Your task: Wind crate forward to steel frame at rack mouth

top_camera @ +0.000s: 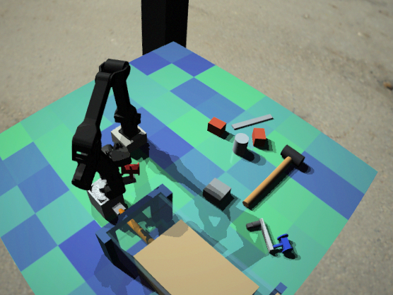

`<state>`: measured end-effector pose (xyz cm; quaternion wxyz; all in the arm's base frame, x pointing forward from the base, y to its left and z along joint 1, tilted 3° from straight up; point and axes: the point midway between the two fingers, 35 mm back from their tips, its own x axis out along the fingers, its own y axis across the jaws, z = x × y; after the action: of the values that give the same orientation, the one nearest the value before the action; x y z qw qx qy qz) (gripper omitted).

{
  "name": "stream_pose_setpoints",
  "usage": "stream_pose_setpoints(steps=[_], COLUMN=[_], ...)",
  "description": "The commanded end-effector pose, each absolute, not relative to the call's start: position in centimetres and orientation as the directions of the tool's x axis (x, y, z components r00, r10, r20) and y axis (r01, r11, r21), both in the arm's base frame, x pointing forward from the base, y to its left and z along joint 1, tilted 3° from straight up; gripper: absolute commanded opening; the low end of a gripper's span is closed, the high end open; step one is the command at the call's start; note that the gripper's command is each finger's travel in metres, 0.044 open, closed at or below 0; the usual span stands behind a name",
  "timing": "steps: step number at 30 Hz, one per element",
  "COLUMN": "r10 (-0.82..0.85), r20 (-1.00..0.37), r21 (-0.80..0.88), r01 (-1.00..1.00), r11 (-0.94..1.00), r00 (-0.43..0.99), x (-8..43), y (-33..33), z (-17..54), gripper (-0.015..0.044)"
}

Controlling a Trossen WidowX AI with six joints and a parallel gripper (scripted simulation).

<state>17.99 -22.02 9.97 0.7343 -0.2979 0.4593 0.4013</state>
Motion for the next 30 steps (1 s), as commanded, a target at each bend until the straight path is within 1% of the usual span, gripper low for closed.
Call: stream_pose_setpoints(steps=[1,7,9,27,30], r10=[0.306,0.289,0.292,0.358,0.357], r20=[-0.912,-0.91,-0.911,-0.923,-0.922], r21=[-0.072,-0.072,-0.072,-0.064,-0.065], r01=[-0.84,-0.798,-0.807,-0.974,-0.968], r11=[0.537,0.599,0.586,0.218,0.243], r00=[0.273,0.298,0.292,0.141,0.152], x=[18.2,18.5,18.4,16.4,16.6], y=[-22.2,-22.4,-22.4,-21.4,-21.5], z=[9.8,9.9,9.9,9.4,9.3], gripper=[0.0,0.0,0.0,0.0,0.0])
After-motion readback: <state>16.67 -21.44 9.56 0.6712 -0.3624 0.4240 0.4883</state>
